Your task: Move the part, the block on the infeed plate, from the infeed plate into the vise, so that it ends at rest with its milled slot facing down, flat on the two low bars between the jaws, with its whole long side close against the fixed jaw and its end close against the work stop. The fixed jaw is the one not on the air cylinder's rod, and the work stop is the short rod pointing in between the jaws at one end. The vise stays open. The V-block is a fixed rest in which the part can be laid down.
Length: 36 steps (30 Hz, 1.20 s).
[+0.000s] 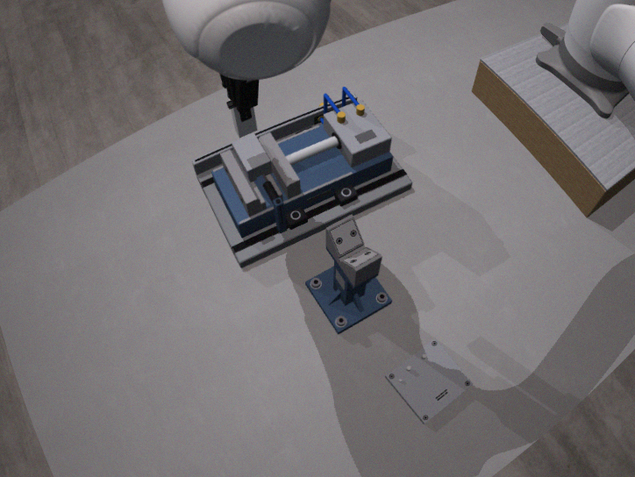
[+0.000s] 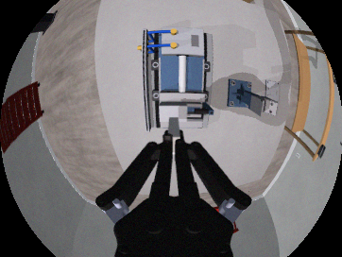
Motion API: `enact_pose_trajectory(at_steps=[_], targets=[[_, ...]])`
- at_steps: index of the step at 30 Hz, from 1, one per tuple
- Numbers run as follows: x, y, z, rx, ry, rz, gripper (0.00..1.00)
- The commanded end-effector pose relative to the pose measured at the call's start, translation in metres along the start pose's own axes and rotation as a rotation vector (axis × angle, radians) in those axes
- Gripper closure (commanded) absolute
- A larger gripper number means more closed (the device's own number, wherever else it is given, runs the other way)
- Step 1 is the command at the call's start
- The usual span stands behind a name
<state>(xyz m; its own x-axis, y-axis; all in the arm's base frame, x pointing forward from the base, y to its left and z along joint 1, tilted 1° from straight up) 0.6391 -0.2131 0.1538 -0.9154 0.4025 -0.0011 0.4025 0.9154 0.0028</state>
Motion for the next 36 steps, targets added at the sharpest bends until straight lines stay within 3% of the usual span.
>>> enact_pose_trajectory(at_steps=[1,7,12,36], targets=[[-0.003,0.002,-0.006,-0.001,-0.008,0.000,1.00],[-0.004,-0.002,-0.006,-0.001,-0.008,0.000,1.00],[-0.007,-0.042,-0.006,-0.001,-0.008,0.002,1.00],[-0.007,-0.045,-0.006,-0.001,-0.008,0.002,1.00]])
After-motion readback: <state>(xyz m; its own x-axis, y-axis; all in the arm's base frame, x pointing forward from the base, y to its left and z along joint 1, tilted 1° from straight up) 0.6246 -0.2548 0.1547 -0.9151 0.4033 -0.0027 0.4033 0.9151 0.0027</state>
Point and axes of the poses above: the point where the finger pads meet when closed, its own z axis out along the fingers, its own y axis across the jaws, x = y × z, the point moved 5 cm from there along -z, back along the fingers, and after that the axes turned 13 degrees about z, right-handed, at the moved point
